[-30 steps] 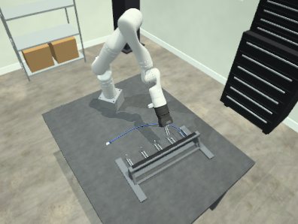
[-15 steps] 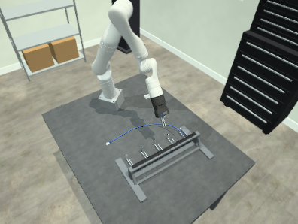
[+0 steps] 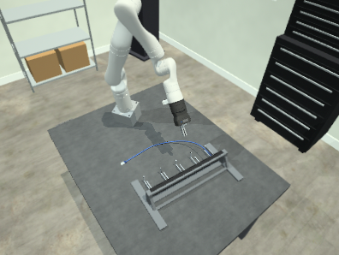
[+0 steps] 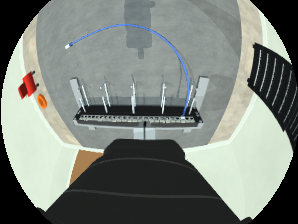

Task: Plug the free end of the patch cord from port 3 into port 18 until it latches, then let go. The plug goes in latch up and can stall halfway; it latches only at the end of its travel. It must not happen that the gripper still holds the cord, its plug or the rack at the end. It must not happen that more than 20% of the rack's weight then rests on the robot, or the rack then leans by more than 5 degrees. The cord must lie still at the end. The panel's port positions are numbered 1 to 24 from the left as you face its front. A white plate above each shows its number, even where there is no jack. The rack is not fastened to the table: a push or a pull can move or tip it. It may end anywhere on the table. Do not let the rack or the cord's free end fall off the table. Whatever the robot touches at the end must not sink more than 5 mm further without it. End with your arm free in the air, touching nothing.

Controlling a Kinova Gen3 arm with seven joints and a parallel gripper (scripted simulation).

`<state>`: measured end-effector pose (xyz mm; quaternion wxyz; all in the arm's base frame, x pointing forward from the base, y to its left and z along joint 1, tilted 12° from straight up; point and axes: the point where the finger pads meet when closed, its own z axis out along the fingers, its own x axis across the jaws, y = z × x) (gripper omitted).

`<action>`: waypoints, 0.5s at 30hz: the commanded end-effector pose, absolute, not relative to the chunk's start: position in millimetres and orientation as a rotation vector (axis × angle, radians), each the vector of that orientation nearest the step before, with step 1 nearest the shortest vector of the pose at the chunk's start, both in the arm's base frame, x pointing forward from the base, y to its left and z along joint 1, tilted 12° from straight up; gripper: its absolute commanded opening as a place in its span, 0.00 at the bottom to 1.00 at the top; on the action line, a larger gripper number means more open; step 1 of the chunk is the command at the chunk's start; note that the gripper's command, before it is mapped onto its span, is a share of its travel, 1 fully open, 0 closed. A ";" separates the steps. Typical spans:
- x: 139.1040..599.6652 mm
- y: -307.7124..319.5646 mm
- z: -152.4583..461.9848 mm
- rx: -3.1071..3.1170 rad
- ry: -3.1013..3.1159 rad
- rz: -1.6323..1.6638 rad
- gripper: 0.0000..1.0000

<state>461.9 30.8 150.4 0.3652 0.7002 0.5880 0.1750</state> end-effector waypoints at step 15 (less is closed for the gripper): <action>453.2 40.0 166.2 1.795 1.512 0.472 0.00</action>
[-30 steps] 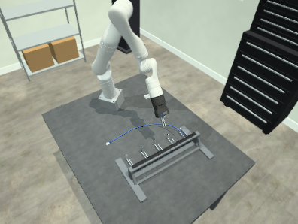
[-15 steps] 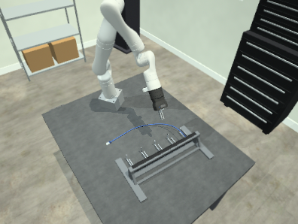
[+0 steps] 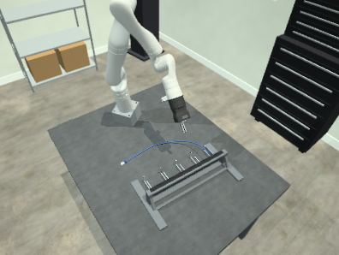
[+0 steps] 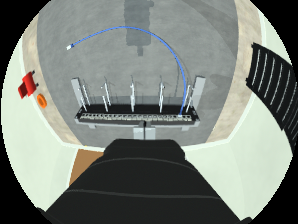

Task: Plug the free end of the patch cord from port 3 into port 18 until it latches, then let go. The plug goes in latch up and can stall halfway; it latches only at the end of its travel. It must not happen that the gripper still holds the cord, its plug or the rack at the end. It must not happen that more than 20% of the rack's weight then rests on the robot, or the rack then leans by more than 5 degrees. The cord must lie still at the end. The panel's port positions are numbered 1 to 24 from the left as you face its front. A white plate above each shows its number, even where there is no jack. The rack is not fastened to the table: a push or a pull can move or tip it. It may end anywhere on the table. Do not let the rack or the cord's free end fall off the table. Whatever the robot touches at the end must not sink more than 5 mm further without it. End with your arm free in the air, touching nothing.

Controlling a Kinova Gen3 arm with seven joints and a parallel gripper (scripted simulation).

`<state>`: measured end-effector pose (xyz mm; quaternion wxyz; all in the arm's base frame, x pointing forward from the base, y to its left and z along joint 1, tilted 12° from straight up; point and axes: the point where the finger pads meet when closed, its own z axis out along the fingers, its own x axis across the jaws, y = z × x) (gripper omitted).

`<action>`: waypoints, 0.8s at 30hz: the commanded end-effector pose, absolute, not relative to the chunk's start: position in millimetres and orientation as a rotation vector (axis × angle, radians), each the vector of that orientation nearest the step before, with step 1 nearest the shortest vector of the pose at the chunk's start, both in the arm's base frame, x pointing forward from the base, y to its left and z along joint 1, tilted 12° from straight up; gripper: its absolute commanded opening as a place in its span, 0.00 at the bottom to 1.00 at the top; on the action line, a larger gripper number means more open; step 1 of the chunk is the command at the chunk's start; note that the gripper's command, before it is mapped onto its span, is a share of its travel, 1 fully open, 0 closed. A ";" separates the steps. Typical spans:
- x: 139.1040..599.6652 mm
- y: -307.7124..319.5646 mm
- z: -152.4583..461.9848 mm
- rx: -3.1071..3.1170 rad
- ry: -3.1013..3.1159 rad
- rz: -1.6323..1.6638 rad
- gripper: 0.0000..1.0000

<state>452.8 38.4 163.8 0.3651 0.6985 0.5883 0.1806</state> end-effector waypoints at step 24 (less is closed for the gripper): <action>446.9 16.3 170.8 1.795 1.512 0.472 0.00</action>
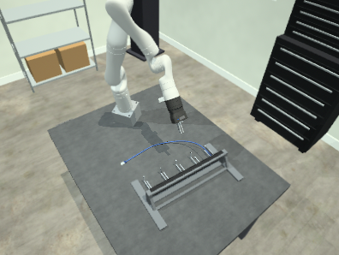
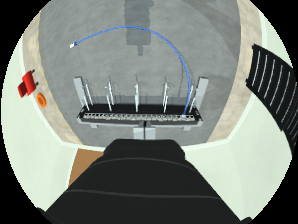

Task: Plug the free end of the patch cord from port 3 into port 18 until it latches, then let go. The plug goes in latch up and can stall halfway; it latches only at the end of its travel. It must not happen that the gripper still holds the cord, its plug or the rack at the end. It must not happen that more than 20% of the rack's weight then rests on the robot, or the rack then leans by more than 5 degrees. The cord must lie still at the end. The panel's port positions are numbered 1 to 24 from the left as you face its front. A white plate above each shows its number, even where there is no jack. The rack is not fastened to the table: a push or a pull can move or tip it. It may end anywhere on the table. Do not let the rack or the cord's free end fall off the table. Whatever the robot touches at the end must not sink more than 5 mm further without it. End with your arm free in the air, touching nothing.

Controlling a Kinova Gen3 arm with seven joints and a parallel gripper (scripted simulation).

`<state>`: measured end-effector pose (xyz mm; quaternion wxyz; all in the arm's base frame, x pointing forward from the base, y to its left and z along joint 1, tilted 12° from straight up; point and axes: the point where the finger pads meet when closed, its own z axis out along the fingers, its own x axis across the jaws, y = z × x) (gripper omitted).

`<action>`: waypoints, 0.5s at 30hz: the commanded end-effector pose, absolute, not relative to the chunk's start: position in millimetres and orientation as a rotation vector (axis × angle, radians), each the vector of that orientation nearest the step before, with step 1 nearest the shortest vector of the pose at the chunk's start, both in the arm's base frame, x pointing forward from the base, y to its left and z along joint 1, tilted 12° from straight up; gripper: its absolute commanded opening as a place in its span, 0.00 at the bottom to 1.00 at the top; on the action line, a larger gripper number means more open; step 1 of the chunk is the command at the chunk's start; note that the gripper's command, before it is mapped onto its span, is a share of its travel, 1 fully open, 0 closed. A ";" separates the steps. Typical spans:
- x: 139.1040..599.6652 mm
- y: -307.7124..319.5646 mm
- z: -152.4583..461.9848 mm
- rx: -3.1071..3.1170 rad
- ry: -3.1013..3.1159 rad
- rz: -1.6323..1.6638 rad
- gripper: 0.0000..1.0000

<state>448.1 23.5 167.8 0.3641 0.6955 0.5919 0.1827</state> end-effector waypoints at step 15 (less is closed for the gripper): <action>433.7 -36.2 180.3 1.795 1.512 0.472 0.00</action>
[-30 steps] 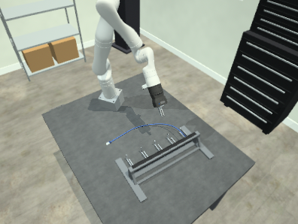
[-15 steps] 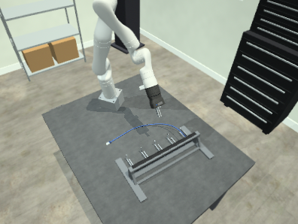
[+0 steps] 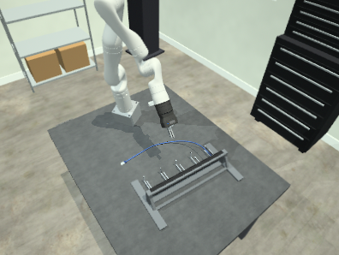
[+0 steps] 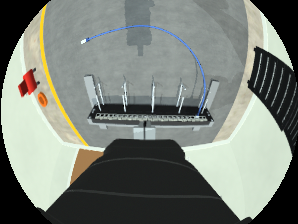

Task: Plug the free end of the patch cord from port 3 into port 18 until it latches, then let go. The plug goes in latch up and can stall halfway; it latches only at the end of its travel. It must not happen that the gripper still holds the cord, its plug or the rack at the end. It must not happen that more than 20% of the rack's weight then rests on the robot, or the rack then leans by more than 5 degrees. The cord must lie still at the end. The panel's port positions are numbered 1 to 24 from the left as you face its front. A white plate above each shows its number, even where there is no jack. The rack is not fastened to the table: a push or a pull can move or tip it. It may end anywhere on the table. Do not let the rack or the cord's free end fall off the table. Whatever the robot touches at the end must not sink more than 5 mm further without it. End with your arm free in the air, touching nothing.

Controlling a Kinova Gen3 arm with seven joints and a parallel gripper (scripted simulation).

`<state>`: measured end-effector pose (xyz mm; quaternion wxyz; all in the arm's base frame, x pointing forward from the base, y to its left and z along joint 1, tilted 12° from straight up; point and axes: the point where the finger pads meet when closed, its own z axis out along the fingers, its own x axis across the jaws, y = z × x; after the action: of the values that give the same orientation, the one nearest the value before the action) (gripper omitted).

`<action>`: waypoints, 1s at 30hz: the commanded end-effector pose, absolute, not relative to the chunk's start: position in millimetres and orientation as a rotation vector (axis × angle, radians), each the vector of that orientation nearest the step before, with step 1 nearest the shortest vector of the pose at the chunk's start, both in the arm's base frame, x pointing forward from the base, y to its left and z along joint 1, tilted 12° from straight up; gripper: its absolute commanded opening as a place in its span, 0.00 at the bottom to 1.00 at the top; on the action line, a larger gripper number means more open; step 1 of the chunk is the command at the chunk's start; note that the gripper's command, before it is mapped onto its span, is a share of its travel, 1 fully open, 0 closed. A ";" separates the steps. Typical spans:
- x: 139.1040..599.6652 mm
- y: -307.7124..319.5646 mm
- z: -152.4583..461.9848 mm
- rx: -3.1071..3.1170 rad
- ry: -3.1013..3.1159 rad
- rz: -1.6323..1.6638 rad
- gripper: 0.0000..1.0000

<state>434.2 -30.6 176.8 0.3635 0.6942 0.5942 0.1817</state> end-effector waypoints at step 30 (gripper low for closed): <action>431.9 -56.7 180.9 1.794 1.512 0.472 0.00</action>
<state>431.4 -55.3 182.3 0.3652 0.6972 0.5884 0.1851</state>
